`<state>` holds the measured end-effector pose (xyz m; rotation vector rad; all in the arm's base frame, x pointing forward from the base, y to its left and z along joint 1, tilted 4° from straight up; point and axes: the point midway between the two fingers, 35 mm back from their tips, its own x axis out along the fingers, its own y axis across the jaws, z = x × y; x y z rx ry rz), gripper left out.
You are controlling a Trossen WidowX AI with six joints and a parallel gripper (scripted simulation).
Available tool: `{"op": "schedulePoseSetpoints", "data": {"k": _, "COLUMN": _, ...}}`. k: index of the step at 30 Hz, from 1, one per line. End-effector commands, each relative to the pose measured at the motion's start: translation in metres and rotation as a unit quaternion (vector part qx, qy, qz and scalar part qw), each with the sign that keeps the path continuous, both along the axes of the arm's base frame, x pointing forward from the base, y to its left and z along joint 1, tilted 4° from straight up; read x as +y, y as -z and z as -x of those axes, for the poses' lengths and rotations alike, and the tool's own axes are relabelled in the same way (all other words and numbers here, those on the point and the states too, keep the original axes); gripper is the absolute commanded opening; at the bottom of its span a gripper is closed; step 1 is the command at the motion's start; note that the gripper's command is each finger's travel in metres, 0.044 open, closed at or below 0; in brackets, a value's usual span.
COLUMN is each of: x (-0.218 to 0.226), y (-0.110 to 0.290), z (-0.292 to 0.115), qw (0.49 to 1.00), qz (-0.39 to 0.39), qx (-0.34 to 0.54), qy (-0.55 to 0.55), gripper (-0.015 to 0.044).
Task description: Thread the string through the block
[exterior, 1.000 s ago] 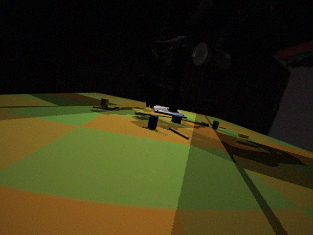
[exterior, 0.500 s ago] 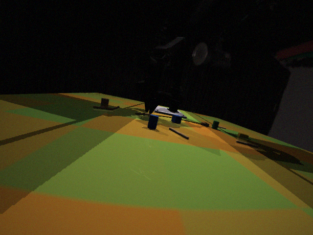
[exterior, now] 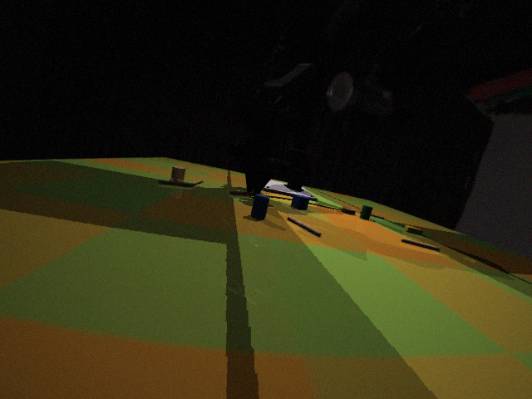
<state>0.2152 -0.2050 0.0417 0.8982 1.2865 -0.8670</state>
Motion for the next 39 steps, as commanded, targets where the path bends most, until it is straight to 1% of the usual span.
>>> {"op": "schedulePoseSetpoints", "data": {"k": 1, "x": 0.0017, "y": 0.0019, "z": 0.0008, "qw": 1.0, "qz": -0.004, "qx": 0.001, "qy": 0.003, "gripper": 0.0125}}
{"op": "schedulePoseSetpoints", "data": {"k": 30, "x": 0.0017, "y": 0.0019, "z": 0.0008, "qw": 1.0, "qz": -0.004, "qx": 0.001, "qy": 0.003, "gripper": 0.0125}}
{"op": "schedulePoseSetpoints", "data": {"k": 35, "x": 0.0003, "y": 0.0004, "z": 0.0003, "qw": 1.0, "qz": 0.0, "qx": 0.0, "qy": 0.0, "gripper": 0.0}}
{"op": "schedulePoseSetpoints", "data": {"k": 39, "x": 0.0003, "y": 0.0004, "z": 0.0003, "qw": 1.0, "qz": 0.0, "qx": 0.0, "qy": 0.0, "gripper": 0.0}}
